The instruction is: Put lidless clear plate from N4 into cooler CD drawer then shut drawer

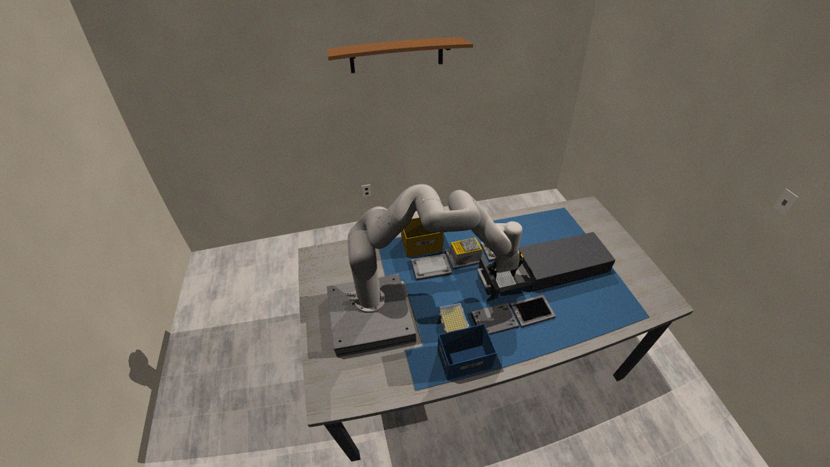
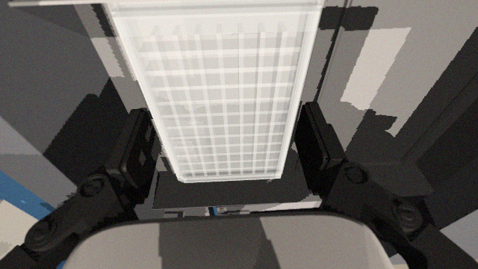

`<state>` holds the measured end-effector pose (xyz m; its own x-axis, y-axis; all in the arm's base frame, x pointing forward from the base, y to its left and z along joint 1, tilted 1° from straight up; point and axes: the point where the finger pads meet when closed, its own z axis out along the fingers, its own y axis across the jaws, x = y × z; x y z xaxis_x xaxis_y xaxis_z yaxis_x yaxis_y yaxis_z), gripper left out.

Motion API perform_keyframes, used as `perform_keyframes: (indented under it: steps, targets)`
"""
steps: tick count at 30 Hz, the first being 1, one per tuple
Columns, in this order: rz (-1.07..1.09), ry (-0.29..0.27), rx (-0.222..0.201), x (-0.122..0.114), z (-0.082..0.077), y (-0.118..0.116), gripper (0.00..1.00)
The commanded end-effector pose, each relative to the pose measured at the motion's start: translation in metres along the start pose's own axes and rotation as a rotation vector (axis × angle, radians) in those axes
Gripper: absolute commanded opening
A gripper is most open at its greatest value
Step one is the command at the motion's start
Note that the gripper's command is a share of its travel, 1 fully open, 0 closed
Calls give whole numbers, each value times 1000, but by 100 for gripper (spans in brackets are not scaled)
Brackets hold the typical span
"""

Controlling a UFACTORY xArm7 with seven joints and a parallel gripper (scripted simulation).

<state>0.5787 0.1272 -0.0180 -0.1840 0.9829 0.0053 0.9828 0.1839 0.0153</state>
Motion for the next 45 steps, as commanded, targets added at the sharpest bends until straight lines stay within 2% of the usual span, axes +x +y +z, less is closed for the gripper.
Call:
perform_keyframes:
  steps: [1, 15, 45]
  targets:
    - [0, 0, -3, 0, -2, 1, 100]
    - [0, 0, -3, 0, -2, 0, 100]
    - [0, 0, -3, 0, -45, 0, 100]
